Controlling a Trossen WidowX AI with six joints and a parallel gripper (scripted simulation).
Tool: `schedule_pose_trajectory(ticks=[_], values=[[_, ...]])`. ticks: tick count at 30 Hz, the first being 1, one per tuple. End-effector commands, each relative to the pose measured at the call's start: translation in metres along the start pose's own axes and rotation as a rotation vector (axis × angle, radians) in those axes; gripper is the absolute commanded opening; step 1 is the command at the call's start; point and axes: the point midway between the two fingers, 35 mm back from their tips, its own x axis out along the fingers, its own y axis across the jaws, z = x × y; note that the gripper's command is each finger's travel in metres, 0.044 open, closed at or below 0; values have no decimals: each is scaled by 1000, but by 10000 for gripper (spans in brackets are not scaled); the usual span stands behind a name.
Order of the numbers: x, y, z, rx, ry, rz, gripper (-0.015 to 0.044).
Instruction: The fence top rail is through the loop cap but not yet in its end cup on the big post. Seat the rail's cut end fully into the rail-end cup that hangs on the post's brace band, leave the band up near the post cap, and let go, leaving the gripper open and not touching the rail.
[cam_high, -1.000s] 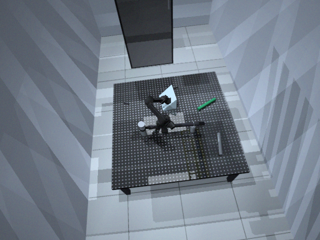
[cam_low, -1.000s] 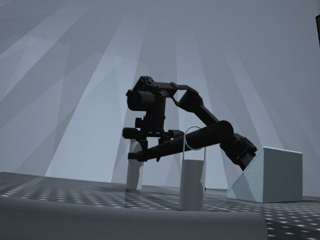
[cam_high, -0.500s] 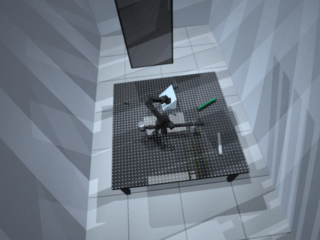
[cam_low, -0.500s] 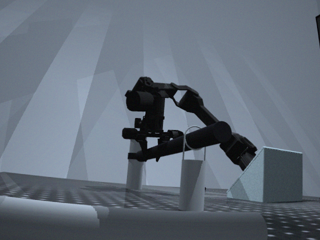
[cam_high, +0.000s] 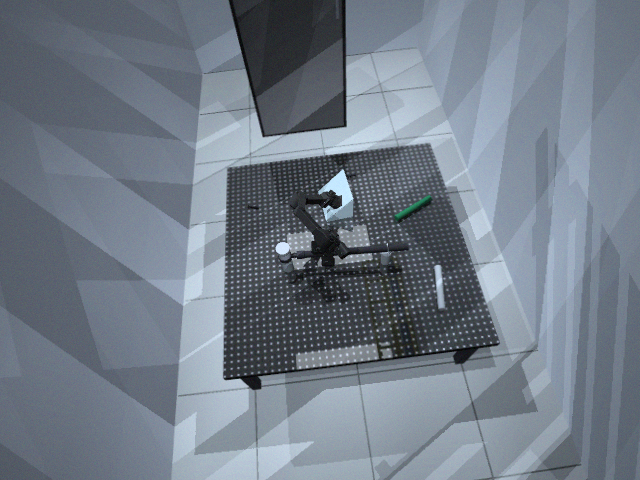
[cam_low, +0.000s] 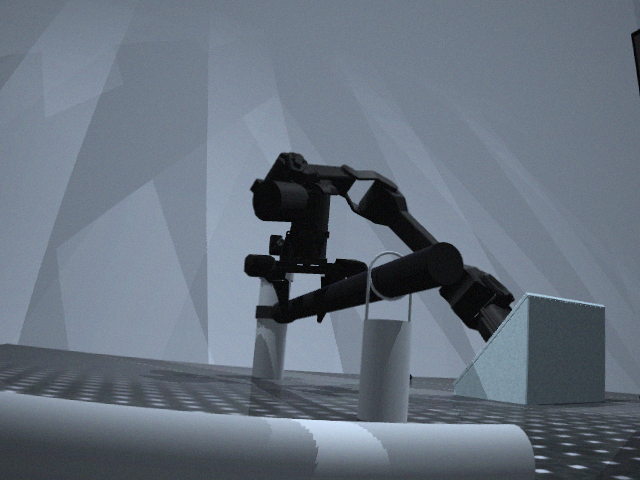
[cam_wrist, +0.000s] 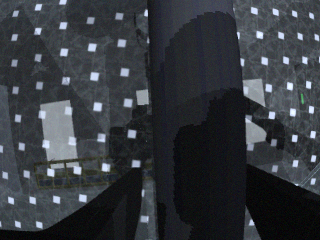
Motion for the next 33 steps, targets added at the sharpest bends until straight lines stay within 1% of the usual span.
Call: schedule_pose_trajectory(ticks=[1,4,10,17,22,33], values=[[-9,0,-5,-14,8,12,368],[-21,-2,-12,-35,16,27,440],[-45,-6,-24,-80,30,56,440],[-47,-7,-23,-85,31,67,440],[-82,-12,-23,-95,93,155,440],[-84,-12,-23,-95,96,159,440]])
